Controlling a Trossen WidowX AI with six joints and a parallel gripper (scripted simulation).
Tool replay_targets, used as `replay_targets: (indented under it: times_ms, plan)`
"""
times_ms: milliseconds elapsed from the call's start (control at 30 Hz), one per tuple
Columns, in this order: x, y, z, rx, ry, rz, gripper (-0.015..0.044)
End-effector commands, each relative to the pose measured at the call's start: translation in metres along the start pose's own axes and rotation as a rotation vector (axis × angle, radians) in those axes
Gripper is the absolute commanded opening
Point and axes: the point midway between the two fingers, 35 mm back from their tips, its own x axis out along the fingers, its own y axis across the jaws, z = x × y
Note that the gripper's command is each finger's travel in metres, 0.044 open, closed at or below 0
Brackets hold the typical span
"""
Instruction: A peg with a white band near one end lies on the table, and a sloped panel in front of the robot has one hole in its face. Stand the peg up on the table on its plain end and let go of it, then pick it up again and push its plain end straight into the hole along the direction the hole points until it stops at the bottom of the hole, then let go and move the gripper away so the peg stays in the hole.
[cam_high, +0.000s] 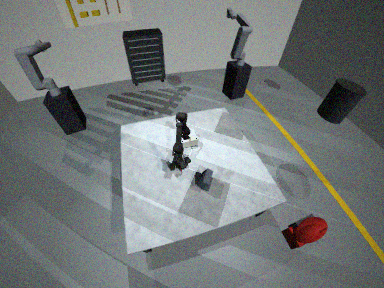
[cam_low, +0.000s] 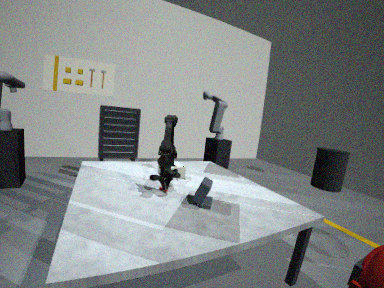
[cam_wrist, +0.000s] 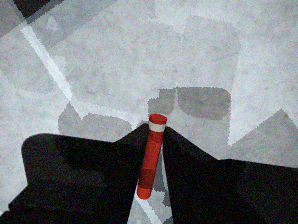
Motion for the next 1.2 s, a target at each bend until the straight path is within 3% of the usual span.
replay_targets:
  times_ms: [0, 1167]
  plan:
    - [-0.003, 0.001, -0.001, -0.004, -0.036, 0.000, 0.0049]
    - [-0.021, 0.000, -0.016, -0.005, -0.336, 0.001, 0.0049]
